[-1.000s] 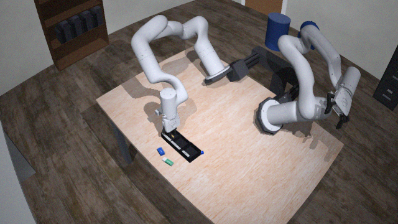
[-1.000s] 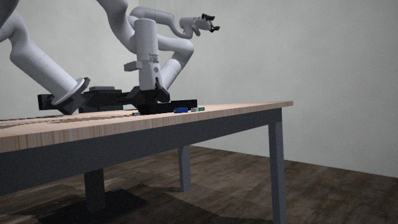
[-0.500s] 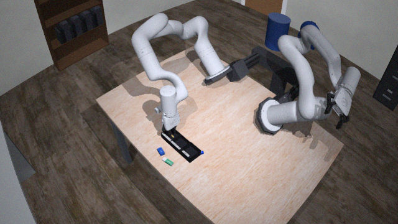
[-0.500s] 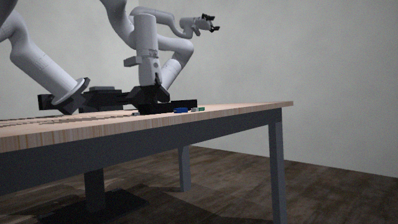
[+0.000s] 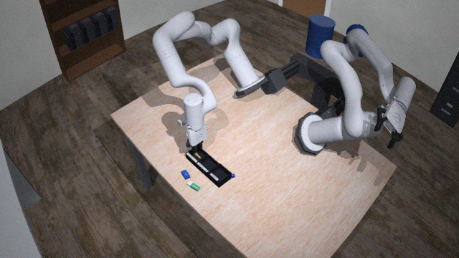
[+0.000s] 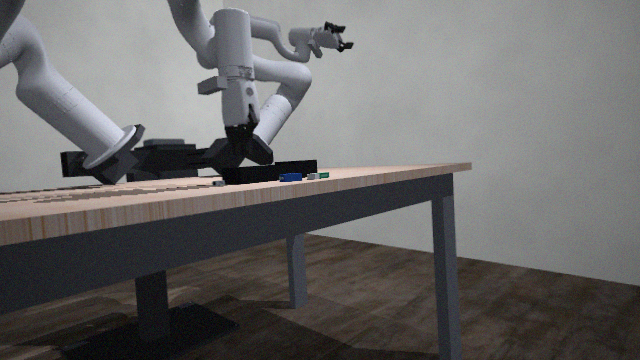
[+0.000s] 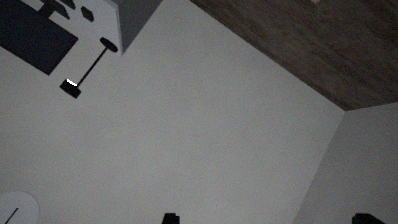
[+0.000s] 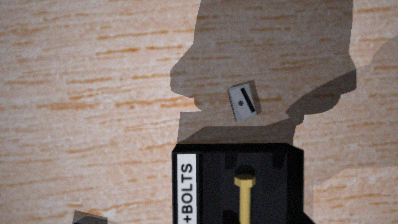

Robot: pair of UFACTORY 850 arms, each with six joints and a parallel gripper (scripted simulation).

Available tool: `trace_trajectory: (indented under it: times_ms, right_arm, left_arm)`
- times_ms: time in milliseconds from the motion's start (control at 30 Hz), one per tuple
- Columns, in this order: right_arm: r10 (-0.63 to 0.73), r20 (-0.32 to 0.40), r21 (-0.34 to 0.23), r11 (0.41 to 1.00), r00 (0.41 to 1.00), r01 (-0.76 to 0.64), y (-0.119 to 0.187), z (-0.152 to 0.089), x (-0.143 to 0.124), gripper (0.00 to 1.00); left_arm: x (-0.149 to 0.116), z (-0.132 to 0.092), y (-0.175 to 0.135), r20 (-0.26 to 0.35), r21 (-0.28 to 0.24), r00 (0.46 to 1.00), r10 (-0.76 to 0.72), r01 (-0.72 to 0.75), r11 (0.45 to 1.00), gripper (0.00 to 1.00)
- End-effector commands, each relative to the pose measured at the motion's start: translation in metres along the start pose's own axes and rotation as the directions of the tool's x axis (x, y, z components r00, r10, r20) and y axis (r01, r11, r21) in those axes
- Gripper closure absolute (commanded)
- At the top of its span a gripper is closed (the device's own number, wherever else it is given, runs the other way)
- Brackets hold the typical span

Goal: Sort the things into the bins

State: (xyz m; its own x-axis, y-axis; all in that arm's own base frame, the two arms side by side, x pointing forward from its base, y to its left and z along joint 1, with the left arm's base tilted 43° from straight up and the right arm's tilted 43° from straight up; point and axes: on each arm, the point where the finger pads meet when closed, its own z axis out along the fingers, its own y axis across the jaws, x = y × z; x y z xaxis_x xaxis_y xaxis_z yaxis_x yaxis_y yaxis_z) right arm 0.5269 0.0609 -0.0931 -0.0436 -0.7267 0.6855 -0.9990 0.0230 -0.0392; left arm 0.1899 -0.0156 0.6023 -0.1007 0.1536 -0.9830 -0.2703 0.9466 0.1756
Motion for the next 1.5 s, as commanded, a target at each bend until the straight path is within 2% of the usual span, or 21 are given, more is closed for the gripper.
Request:
trace_trajectory:
  times_ms: [0, 100, 167, 567, 1467]
  right_arm:
    - [0.05, 0.001, 0.001, 0.999, 0.999, -0.05, -0.009, -0.002, -0.003, 0.57]
    - [0.192, 0.001, 0.001, 0.981, 0.981, -0.192, -0.032, -0.004, -0.011, 0.57]
    - [0.192, 0.001, 0.001, 0.981, 0.981, -0.192, -0.032, -0.004, -0.011, 0.57]
    - [0.221, 0.001, 0.001, 0.975, 0.975, -0.221, -0.126, -0.011, -0.045, 0.57]
    - [0.221, 0.001, 0.001, 0.975, 0.975, -0.221, -0.124, -0.011, -0.044, 0.57]
  left_arm:
    - [-0.001, 0.0, 0.0, 0.001, 0.0, 1.0, 0.001, -0.001, 1.0, 0.0]
    - [-0.001, 0.0, 0.0, 0.001, 0.0, 1.0, 0.001, -0.001, 1.0, 0.0]
    - [-0.001, 0.0, 0.0, 0.001, 0.0, 1.0, 0.001, -0.001, 1.0, 0.0]
    - [-0.001, 0.0, 0.0, 0.001, 0.0, 1.0, 0.001, -0.001, 1.0, 0.0]
    - [-0.001, 0.0, 0.0, 0.001, 0.0, 1.0, 0.001, -0.001, 1.0, 0.0]
